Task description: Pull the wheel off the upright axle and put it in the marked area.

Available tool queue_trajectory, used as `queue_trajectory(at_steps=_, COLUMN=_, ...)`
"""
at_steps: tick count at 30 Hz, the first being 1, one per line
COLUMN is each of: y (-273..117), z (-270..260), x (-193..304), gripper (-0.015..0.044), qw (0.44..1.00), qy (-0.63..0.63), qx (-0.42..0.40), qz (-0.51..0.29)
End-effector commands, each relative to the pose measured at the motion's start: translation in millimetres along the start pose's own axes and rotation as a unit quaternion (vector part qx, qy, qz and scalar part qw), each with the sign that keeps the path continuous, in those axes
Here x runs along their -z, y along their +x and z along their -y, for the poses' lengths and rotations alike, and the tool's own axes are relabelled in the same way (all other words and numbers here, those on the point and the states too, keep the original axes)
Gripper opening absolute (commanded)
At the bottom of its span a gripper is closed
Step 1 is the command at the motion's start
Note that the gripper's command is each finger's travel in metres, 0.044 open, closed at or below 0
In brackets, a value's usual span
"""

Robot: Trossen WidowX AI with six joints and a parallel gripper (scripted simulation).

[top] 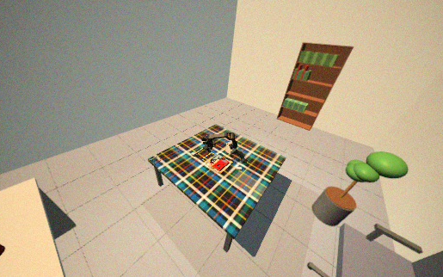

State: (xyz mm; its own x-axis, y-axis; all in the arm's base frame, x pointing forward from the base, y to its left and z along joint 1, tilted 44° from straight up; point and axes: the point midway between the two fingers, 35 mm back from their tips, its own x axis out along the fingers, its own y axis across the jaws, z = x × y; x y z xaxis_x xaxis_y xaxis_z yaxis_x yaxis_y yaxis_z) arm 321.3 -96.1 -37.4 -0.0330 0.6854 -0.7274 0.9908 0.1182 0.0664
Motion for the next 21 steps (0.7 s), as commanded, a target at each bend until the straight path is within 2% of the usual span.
queue_trajectory(at_steps=1, y=12.6, z=1.7, x=0.4, gripper=0.0, qw=1.0, qy=0.001, qx=0.004, qz=-0.003)
queue_trajectory(at_steps=8, y=27.8, z=0.7, x=-0.1, gripper=0.0, qw=1.0, qy=0.001, qx=0.004, qz=-0.003)
queue_trajectory(at_steps=21, y=102.2, z=2.4, x=2.0, gripper=0.0, qw=1.0, qy=0.001, qx=0.003, qz=-0.005)
